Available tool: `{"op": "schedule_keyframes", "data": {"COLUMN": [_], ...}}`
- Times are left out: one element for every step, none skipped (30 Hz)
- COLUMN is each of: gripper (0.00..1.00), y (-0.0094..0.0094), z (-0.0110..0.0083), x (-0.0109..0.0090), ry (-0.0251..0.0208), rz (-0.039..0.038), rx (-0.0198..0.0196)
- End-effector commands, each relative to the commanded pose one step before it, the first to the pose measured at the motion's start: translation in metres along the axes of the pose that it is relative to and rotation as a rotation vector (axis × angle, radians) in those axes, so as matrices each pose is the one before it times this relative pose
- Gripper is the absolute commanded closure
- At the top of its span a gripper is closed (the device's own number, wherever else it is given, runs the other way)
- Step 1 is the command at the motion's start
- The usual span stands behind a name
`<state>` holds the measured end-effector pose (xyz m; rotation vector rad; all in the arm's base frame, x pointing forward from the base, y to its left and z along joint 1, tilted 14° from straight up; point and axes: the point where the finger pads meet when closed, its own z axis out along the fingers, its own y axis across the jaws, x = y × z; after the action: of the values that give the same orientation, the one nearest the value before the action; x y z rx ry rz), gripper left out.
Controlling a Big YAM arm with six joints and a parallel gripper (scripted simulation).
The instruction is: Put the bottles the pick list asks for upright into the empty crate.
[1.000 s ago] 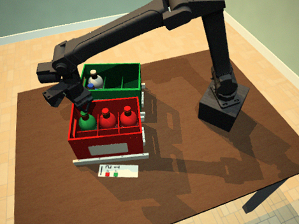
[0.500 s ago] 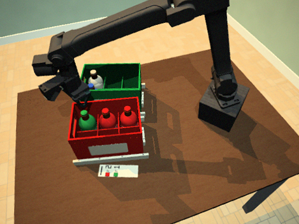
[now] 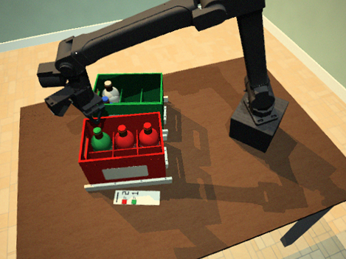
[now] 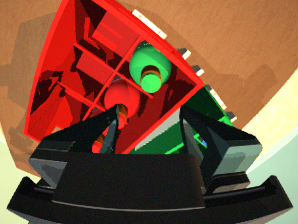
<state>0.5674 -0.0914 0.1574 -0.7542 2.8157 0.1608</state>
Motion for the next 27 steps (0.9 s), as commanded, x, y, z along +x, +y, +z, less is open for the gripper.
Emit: {"op": "schedule_keyframes", "data": {"gripper": [0.39, 0.39, 0.39, 0.39, 0.39, 0.39, 0.39, 0.39, 0.39, 0.39, 0.39, 0.39, 0.39, 0.39, 0.39, 0.39, 0.39, 0.39, 0.39, 0.39, 0.39, 0.39, 0.39, 0.39, 0.39, 0.39, 0.39], "y": [-0.01507, 0.0, 0.0, -0.00002, -0.00001, -0.00001, -0.00001, -0.00001, -0.00001, -0.00001, -0.00001, -0.00001, -0.00001, 0.0, 0.0, 0.0, 0.0, 0.00001, 0.0, 0.0, 0.00001, 0.00002, 0.00002, 0.00003, 0.00003, 0.00002, 0.00003], "z": [-0.00987, 0.0, 0.0, 0.00035, 0.00033, 0.00033, 0.00034, 0.00034, 0.00034, 0.00033, 0.00033, 0.00034, 0.00034, 0.00034, 0.00033, 0.00034, 0.00035, 0.00034, 0.0, 0.0, 0.00024, 0.00034, 0.00034, 0.0002, 0.0003, 0.00034, 0.00028], "x": [-0.00159, 0.0, 0.0, 0.0002, 0.00018, 0.00018, 0.00019, 0.0002, 0.00018, 0.00018, 0.00019, 0.00019, 0.00019, 0.00018, 0.00018, 0.00018, 0.00019, 0.00018, 0.0, 0.0, 0.00014, 0.00018, 0.00018, 0.00014, 0.00017, 0.00018, 0.00016], "ry": [-0.01764, 0.0, 0.0, 0.0004, 0.00033, 0.00033, 0.00036, 0.00038, 0.00034, 0.00033, 0.00035, 0.00039, 0.00035, 0.00033, 0.00033, 0.00036, 0.00037, 0.00034, 0.0, 0.0, 0.00019, 0.00034, 0.00033, 0.00014, 0.00028, 0.00033, 0.00025], "rz": [0.0033, 0.0, 0.0, 0.00075, -0.00027, -0.00021, 0.00006, 0.00015, 0.00012, 0.00009, 0.0001, 0.00012, 0.00011, 0.00011, 0.00011, 0.00012, 0.00013, 0.00012, 0.0, 0.0, 0.00054, -0.00009, -0.0001, -0.00001, 0.0001, 0.00012, 0.00007], "rx": [0.01673, 0.0, 0.0, -0.0003, -0.00032, -0.00032, -0.00031, -0.00031, -0.00033, -0.00032, -0.00031, -0.00029, -0.00032, -0.00032, -0.00032, -0.0003, -0.00029, -0.00032, 0.0, 0.0, -0.00018, -0.0003, -0.00031, -0.00013, -0.00024, -0.00029, -0.00022]}}
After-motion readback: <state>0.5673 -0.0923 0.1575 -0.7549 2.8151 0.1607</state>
